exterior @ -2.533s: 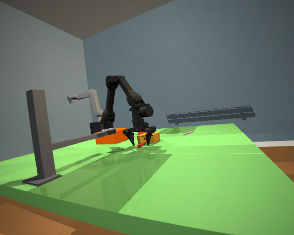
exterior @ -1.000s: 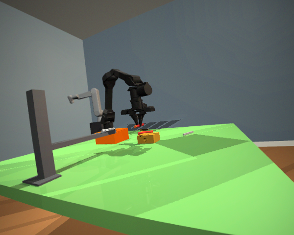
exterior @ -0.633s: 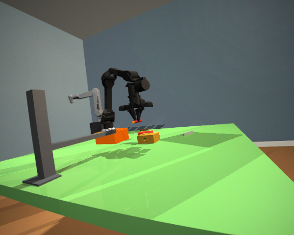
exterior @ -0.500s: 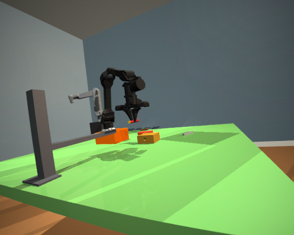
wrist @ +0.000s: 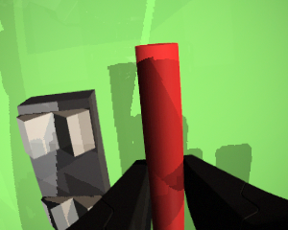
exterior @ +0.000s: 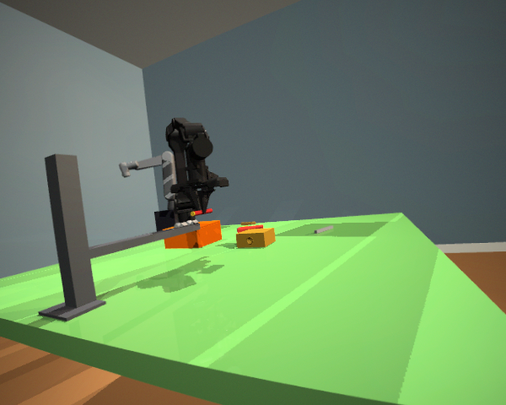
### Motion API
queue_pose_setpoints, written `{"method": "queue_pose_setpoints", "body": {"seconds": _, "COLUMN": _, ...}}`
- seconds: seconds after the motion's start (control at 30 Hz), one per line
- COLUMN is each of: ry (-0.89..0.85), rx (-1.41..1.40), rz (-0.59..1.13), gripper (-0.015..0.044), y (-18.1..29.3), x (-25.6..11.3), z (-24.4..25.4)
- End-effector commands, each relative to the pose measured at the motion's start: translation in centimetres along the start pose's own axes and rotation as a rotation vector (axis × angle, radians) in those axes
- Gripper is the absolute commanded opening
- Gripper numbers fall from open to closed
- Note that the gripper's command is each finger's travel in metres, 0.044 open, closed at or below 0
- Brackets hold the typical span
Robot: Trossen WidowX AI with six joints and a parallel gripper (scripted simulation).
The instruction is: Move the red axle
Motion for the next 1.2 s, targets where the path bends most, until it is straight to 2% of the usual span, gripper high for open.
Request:
{"method": "queue_pose_setpoints", "body": {"seconds": 0.0, "ry": -0.003, "rx": -0.002, "rz": -0.003, "gripper": 0.0000, "y": 1.2, "x": 0.1, "z": 1.7}}
{"method": "queue_pose_setpoints", "body": {"seconds": 0.23, "ry": -0.005, "rx": -0.001, "rz": 0.000, "gripper": 0.0000, "y": 3.0, "x": 0.3, "z": 4.5}}
{"method": "queue_pose_setpoints", "body": {"seconds": 1.0, "ry": -0.005, "rx": -0.003, "rz": 0.000, "gripper": 0.0000, "y": 3.0, "x": 2.1, "z": 4.6}}
{"method": "queue_pose_setpoints", "body": {"seconds": 1.17, "ry": -0.003, "rx": 0.000, "rz": 0.003, "gripper": 0.0131, "y": 3.0, "x": 1.8, "z": 4.5}}
Point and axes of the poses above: the point midway between the two fingers, 35 mm back from their tips, its own x axis out along the fingers, its own z axis across the jaws, y = z × x, the point moved 8 cm from there along -x, back along the fingers, and after that the axes turned 13 degrees about x, right-handed, at the moved point
